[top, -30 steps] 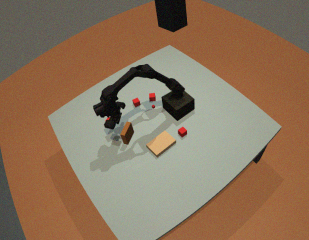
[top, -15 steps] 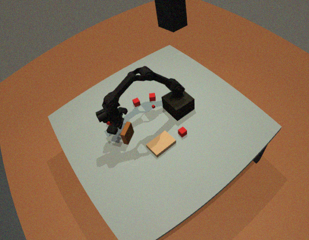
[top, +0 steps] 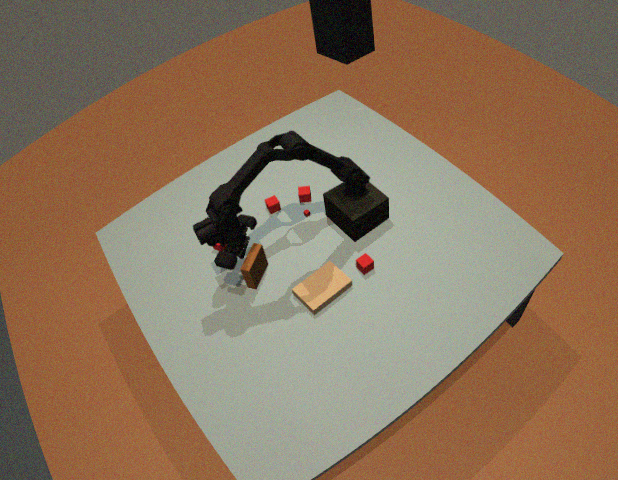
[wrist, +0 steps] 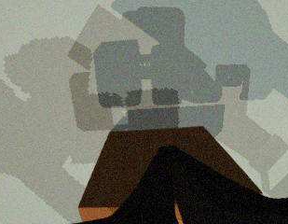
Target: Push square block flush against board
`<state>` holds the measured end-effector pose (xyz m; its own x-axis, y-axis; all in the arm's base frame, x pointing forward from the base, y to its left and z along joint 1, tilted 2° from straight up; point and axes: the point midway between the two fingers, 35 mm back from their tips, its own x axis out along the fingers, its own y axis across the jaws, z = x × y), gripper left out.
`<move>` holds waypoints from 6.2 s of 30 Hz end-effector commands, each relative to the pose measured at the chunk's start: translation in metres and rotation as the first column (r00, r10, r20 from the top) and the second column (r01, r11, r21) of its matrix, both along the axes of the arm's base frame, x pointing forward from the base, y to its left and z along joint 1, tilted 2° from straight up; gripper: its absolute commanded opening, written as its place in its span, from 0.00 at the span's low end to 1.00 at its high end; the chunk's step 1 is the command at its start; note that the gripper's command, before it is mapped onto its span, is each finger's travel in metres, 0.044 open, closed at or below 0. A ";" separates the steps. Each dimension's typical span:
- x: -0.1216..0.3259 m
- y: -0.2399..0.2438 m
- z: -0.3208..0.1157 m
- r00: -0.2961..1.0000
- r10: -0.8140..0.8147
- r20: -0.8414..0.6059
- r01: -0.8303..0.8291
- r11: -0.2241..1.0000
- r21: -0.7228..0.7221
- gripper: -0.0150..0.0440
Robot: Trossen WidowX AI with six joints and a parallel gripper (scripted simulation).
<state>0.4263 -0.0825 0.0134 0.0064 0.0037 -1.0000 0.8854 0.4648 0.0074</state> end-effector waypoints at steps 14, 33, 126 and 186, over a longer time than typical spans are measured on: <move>-0.006 0.012 -0.002 1.000 -0.002 -0.004 0.002 1.000 0.005 0.25; -0.011 0.024 -0.002 1.000 -0.002 -0.005 0.002 1.000 0.006 0.25; 0.001 0.004 0.048 1.000 -0.002 -0.004 0.002 1.000 0.004 0.25; 0.036 0.097 -0.020 0.052 0.999 0.009 -0.999 0.052 -0.008 0.25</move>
<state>0.4611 0.0060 -0.0001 0.0084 0.0121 -0.9999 -0.3192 0.9476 0.0088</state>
